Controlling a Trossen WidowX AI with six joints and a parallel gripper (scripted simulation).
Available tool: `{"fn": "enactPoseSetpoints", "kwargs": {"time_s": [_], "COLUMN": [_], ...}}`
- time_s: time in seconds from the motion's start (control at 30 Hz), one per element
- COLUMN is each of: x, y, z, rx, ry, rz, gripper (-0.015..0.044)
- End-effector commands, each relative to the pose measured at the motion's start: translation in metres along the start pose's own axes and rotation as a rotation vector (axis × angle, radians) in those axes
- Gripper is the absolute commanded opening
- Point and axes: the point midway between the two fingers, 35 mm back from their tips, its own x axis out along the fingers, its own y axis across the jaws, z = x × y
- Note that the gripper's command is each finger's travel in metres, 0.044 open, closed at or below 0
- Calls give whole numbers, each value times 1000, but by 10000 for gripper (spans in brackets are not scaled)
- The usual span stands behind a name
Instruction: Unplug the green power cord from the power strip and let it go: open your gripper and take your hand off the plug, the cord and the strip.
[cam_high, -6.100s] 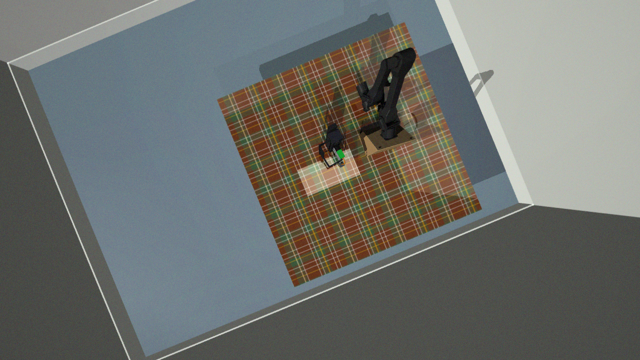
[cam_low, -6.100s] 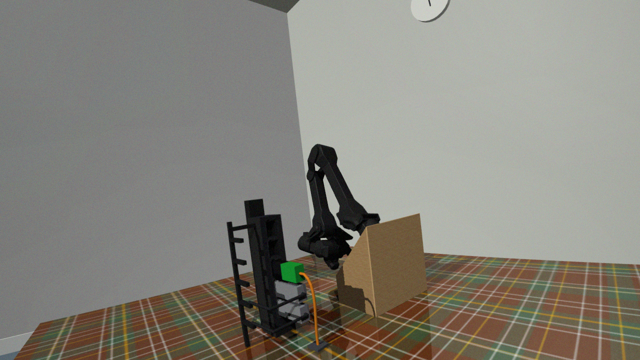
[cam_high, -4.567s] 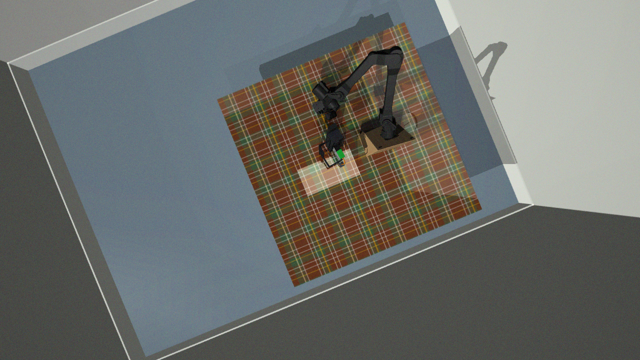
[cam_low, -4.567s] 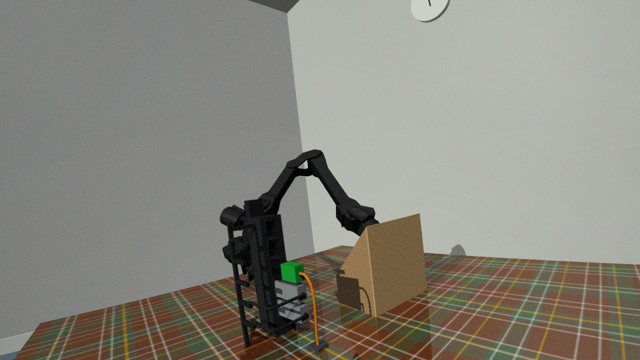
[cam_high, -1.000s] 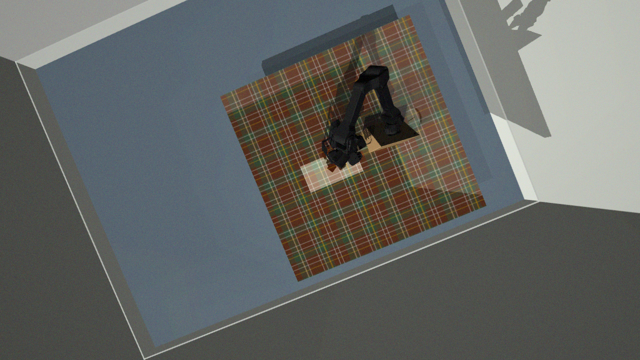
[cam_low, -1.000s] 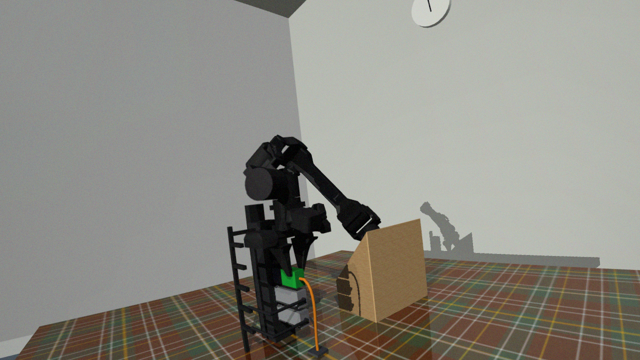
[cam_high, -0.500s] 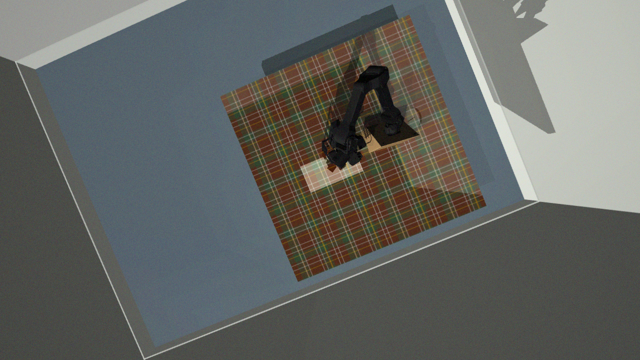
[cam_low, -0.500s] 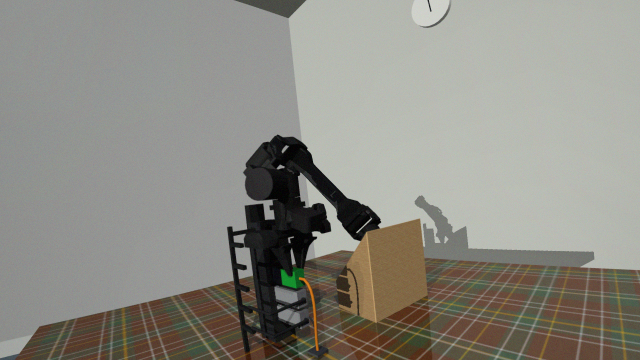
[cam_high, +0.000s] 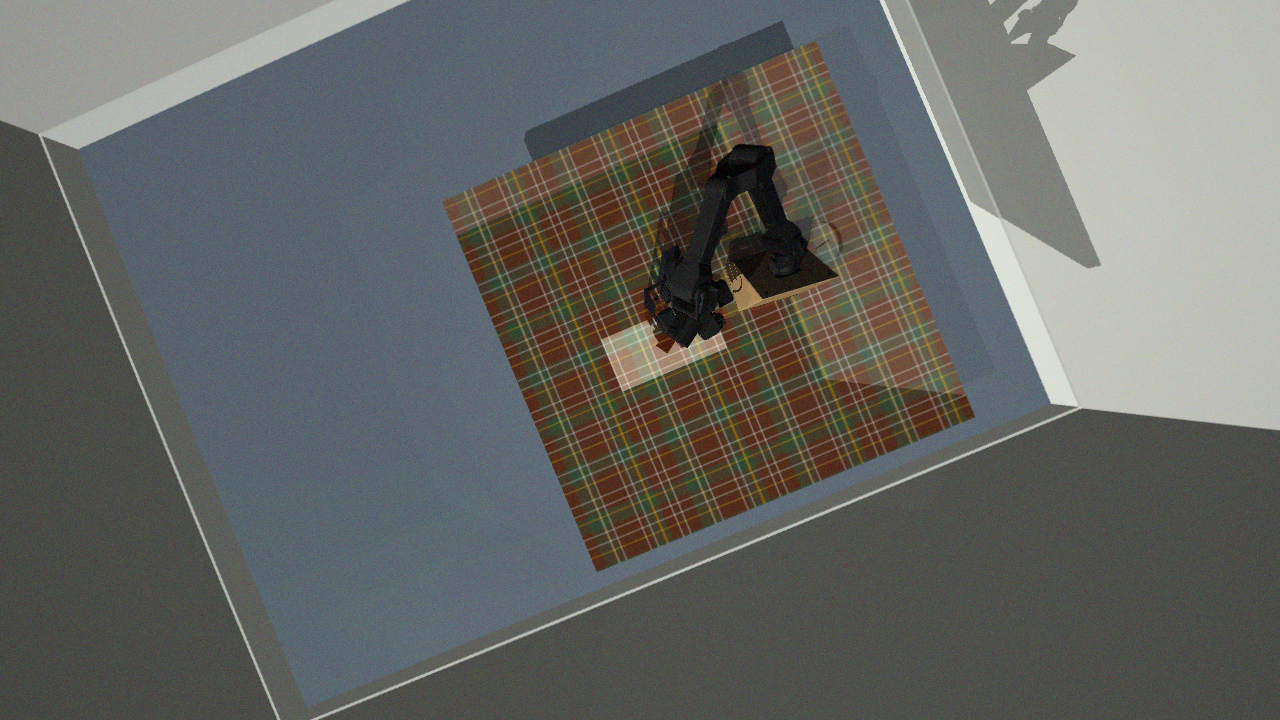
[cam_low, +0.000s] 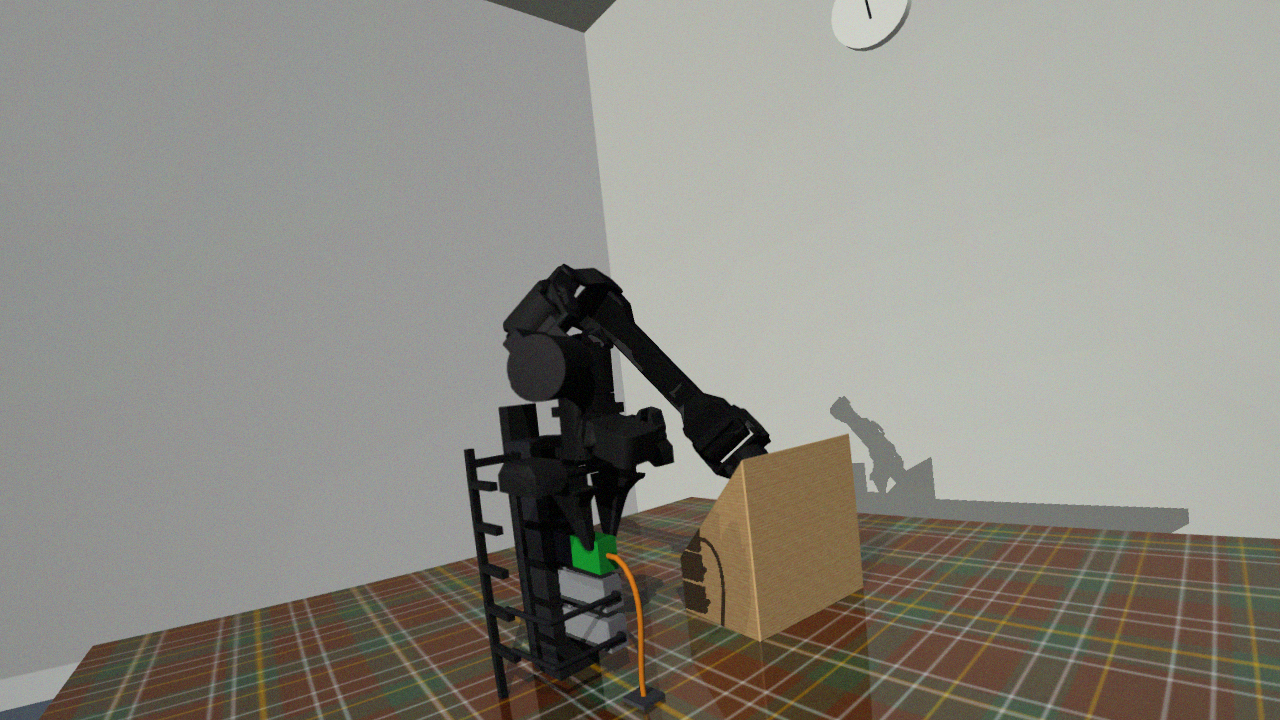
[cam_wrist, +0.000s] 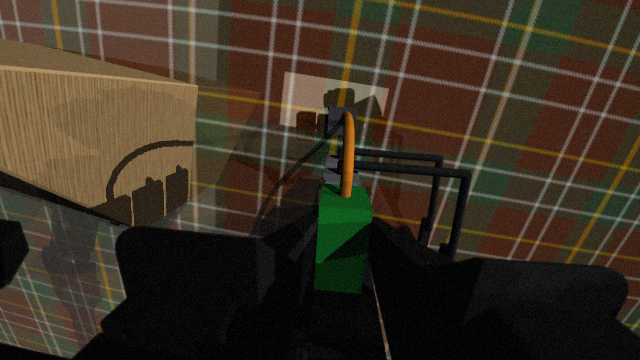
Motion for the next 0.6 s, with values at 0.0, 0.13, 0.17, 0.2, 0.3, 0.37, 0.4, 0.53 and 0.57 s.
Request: {"fn": "enactPoseSetpoints", "kwargs": {"time_s": [0.0, 0.13, 0.17, 0.2, 0.3, 0.37, 0.4, 0.53, 0.57], "x": [-6, -7, -7, -8, -9, -10, -10, -9, -9], "y": [0, 0, 0, 0, 1, 1, 1, 1, 1], "z": [27, 34, 35, 37, 42, 45, 46, 41, 41], "rx": [-12, -12, -13, -13, -13, -13, -13, -17, -17], "ry": [-53, -54, -54, -54, -54, -54, -54, -52, -52], "rz": [-6, -6, -6, -6, -6, -6, -6, -8, -8], "gripper": [0, 0, 0, 0, 0, 0, 0, 79, 105]}}
